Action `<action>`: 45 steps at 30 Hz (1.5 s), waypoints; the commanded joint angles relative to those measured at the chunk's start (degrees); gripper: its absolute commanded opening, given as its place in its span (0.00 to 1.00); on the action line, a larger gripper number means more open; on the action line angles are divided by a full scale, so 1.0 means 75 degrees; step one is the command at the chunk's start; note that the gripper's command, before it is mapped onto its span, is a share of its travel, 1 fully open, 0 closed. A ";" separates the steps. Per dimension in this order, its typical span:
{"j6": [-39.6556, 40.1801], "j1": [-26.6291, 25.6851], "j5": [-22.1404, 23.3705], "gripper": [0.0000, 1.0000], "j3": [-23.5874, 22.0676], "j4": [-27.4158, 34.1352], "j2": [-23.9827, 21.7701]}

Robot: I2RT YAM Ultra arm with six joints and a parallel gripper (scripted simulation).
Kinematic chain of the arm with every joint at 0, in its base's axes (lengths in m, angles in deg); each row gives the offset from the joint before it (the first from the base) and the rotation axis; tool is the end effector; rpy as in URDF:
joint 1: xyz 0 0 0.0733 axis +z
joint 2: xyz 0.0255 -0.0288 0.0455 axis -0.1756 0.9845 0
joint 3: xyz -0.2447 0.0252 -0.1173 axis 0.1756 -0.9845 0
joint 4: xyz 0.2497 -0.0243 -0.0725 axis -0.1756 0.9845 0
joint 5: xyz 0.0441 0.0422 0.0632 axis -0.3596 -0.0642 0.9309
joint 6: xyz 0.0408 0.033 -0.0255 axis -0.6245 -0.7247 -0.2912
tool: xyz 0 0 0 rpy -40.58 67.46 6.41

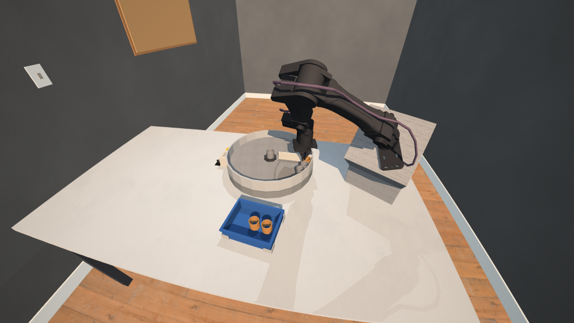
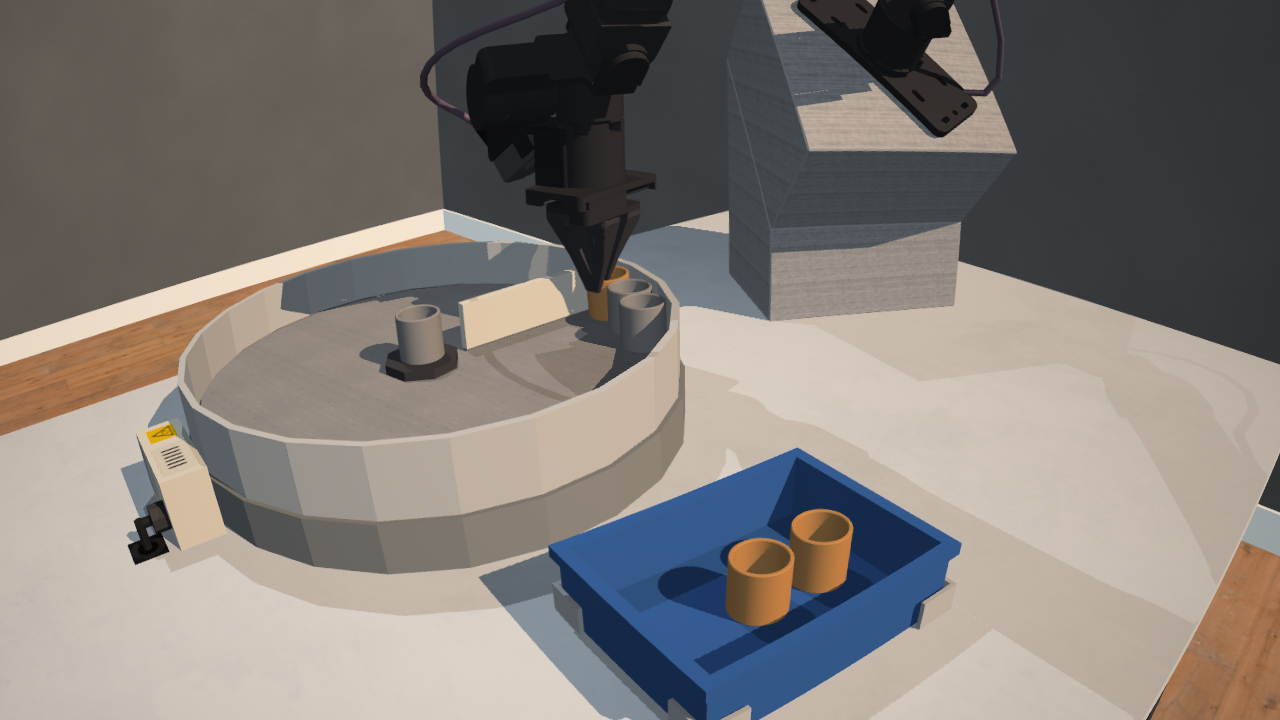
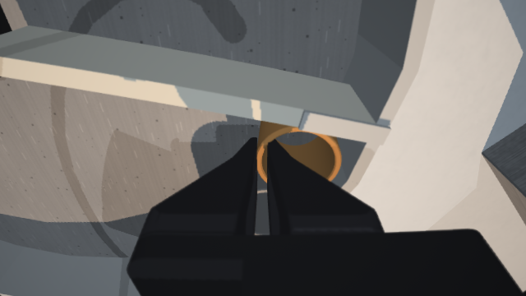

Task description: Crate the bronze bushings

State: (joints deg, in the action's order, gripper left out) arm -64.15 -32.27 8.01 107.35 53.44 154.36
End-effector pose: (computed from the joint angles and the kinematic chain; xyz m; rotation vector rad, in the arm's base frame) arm 0.3014 -0.0896 0.0025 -1.8015 -2.1487 -1.1865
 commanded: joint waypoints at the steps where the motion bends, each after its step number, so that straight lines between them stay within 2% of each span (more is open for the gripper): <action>1: -0.0044 -0.0011 0.0025 0.00 -0.0199 -0.0143 0.0151; 17: 0.0070 -0.0132 0.0048 0.00 -0.0202 -0.0006 0.0120; 19: 0.0146 -0.0190 0.0089 0.00 -0.0198 0.0193 -0.0200; 23: 0.0263 -0.0279 0.0108 0.00 -0.0205 0.0367 -0.0302; 37: 0.1681 -0.1336 0.0077 0.00 0.0251 0.2552 -0.1390; 45: 0.1968 -0.1481 0.0070 0.00 0.0404 0.3014 -0.1457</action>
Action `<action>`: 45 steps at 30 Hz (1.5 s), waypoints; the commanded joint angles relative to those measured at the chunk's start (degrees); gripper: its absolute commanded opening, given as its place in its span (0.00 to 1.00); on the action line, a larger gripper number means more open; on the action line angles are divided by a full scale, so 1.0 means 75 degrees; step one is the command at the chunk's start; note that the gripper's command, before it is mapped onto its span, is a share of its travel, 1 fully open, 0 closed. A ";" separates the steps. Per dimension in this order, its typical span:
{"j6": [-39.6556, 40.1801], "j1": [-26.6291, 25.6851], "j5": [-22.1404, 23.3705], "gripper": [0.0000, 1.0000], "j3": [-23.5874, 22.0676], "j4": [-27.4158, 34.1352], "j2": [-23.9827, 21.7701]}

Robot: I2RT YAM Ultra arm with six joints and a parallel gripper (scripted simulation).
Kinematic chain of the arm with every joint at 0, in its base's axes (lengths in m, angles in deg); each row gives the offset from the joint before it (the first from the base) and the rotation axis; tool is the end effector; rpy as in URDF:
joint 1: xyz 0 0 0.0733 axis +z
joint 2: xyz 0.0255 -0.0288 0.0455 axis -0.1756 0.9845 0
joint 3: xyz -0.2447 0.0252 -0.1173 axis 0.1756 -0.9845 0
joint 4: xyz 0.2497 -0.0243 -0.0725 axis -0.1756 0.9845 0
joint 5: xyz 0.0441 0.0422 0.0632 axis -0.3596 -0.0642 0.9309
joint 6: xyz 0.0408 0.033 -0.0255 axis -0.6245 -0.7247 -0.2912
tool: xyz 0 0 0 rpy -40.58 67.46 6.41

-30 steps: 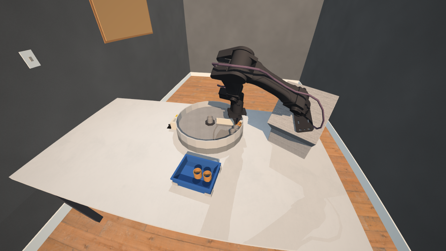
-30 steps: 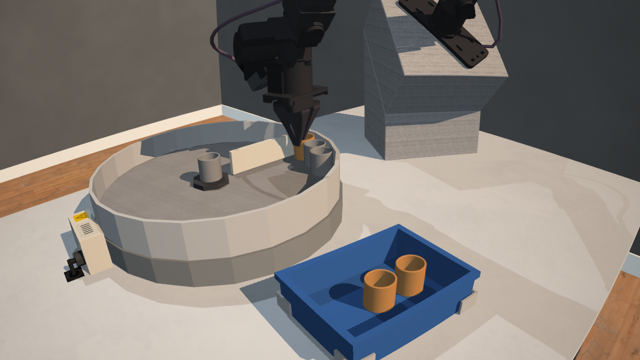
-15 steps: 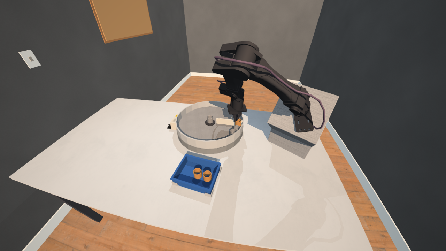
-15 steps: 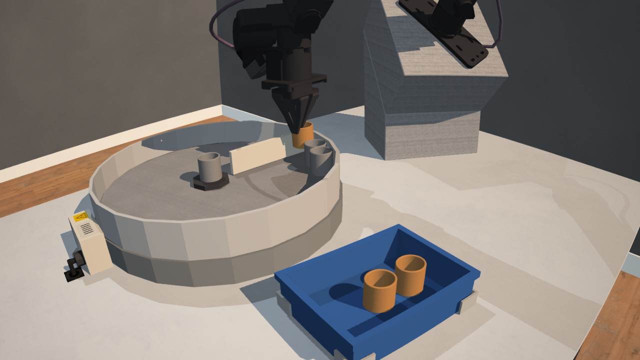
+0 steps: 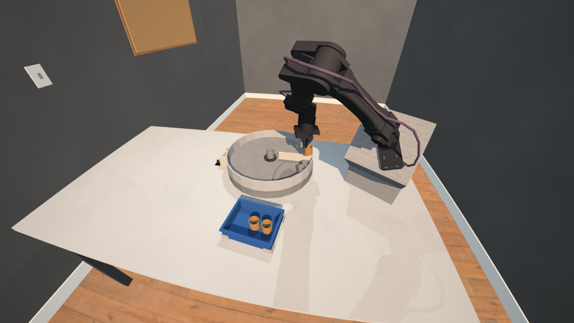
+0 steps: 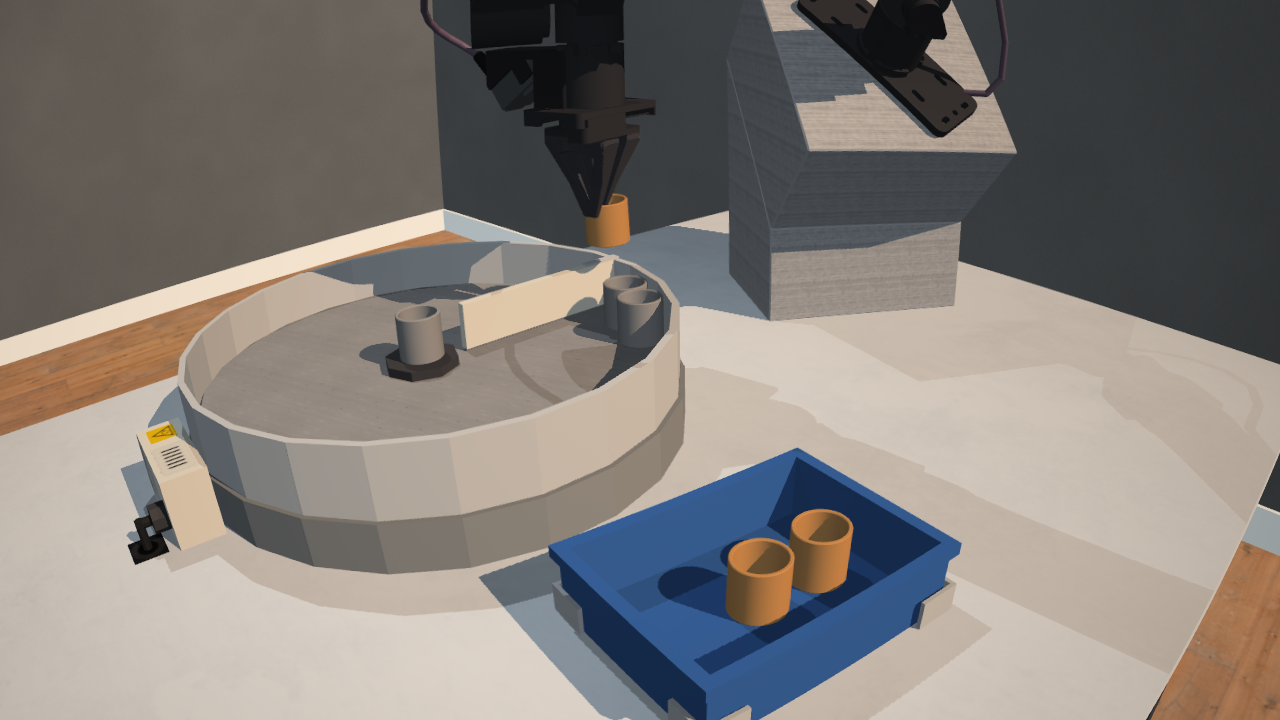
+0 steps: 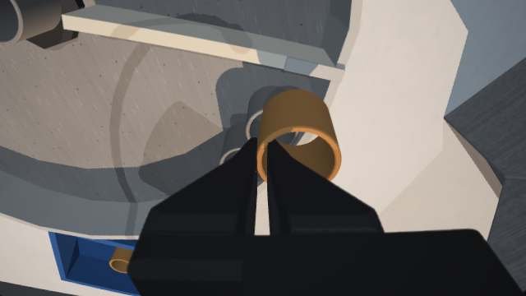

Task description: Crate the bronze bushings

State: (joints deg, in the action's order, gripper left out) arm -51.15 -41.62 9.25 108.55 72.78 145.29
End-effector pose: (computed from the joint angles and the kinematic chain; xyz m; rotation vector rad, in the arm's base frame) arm 0.2729 -0.1305 0.0480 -1.8046 -2.1482 -1.1950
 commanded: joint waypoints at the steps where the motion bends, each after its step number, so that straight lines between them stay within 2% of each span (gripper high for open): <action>1: 0.0242 -0.0235 -0.0097 0.00 0.0251 0.0448 -0.0245; 45: 0.0023 -0.0101 -0.0089 0.00 0.0267 0.0495 -0.0345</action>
State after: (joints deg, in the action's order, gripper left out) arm -50.08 -41.75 9.23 108.88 75.49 144.92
